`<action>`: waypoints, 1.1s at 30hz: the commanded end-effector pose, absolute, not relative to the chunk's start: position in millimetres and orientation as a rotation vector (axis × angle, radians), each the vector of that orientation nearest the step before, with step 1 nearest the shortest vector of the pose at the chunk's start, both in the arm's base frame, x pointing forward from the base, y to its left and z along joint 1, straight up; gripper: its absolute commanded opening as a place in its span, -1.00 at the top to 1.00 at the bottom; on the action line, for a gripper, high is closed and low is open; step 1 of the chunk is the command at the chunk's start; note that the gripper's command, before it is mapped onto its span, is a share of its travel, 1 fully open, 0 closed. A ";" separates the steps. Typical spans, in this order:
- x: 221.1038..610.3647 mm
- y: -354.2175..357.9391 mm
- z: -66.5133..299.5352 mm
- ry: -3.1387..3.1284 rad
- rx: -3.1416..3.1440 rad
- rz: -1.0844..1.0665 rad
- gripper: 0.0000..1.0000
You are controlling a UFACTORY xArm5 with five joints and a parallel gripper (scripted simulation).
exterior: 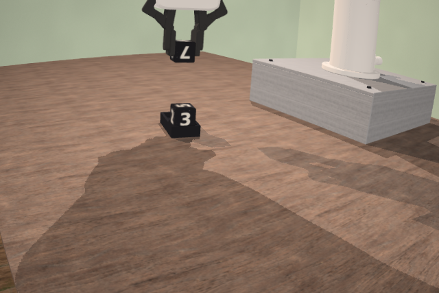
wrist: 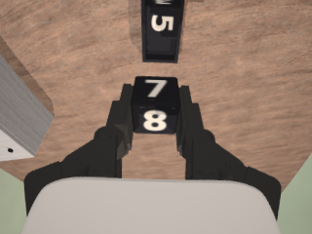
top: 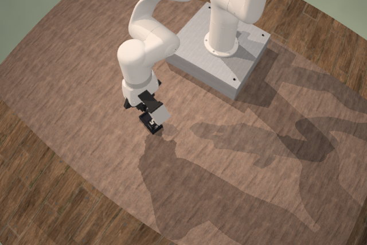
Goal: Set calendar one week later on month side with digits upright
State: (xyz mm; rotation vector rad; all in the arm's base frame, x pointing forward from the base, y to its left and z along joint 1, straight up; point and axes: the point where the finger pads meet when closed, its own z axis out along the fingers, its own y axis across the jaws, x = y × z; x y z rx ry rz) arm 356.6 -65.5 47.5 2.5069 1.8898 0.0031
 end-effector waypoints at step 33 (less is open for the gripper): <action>360.2 -66.5 -8.6 1.889 2.506 0.006 0.43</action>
